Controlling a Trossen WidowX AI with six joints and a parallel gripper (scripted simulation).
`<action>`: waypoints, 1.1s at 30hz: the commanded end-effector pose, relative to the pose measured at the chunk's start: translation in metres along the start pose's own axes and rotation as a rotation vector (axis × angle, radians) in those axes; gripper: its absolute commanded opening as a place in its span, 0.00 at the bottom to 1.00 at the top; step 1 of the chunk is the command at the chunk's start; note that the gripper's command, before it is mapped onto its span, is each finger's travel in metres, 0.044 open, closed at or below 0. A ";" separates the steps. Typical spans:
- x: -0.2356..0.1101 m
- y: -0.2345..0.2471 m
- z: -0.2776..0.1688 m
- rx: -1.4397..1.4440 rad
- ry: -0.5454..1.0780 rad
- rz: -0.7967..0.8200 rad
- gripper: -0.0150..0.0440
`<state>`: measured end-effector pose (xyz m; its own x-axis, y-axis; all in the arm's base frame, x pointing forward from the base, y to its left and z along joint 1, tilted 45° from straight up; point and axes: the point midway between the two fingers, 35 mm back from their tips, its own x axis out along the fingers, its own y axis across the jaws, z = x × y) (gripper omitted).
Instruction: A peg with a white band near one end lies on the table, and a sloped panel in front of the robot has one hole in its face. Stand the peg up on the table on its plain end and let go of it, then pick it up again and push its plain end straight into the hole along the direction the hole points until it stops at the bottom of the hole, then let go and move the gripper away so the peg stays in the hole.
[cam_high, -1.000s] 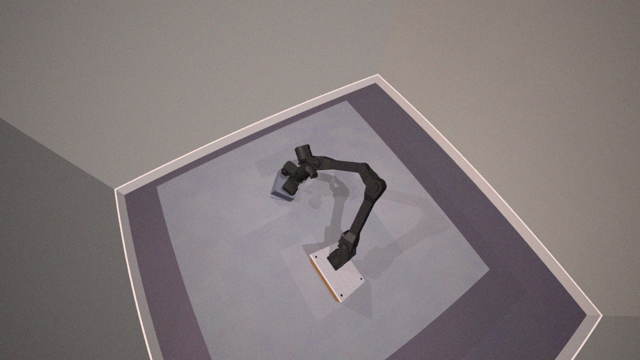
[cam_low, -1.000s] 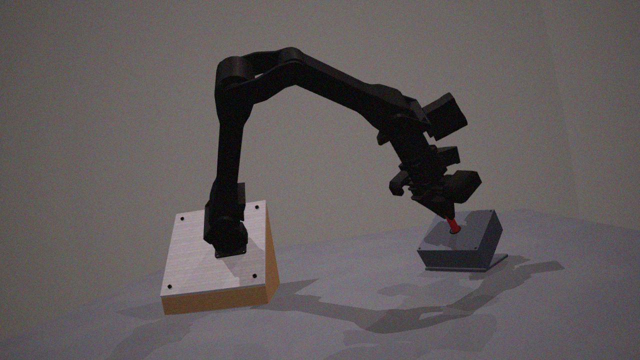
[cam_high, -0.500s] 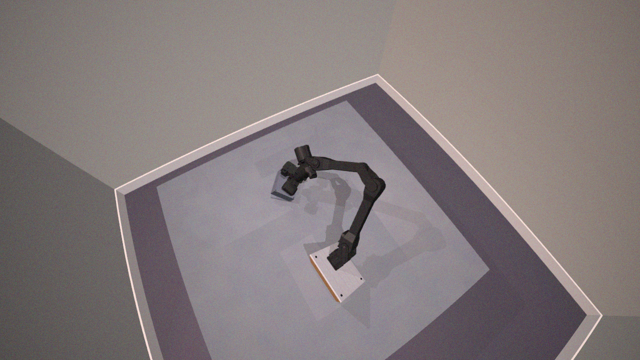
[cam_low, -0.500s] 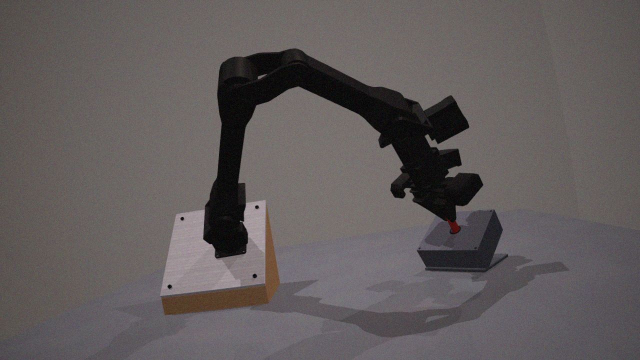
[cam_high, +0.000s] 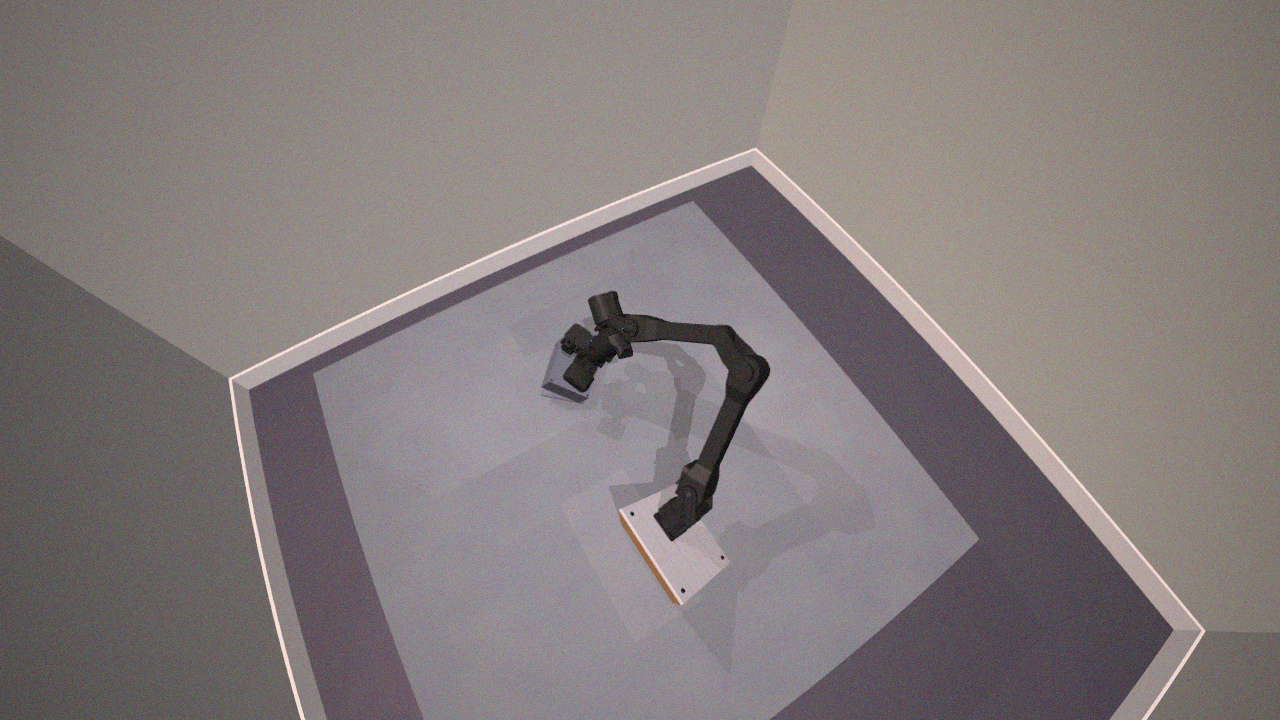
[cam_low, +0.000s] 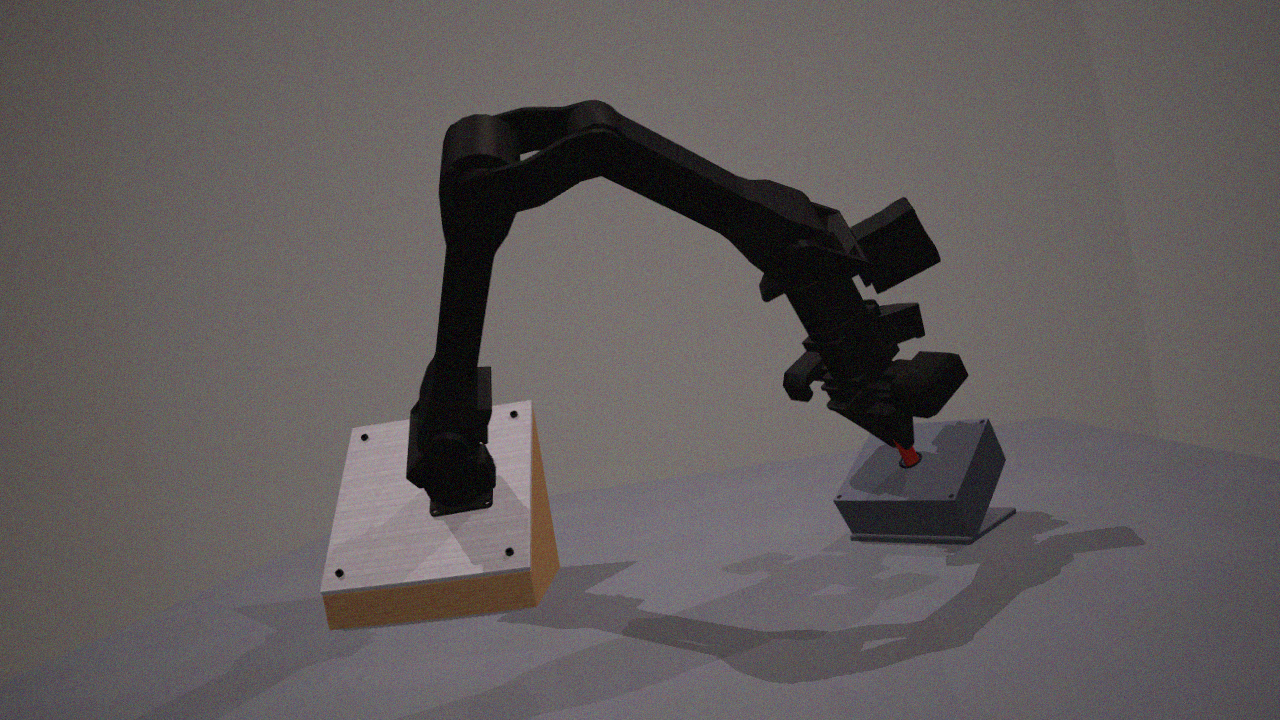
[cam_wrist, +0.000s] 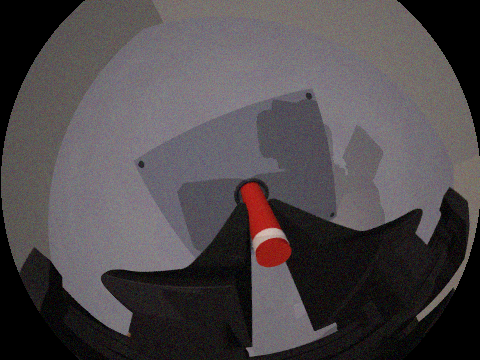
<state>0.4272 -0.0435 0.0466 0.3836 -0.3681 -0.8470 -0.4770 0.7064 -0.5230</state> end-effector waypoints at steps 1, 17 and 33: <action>0.003 0.002 0.000 -0.005 -0.001 0.006 0.25; 0.002 0.000 -0.001 0.000 0.001 0.000 0.39; -0.008 0.000 0.000 -0.002 0.001 0.003 1.00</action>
<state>0.4256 -0.0428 0.0450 0.3760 -0.3666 -0.8510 -0.4842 0.7053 -0.5178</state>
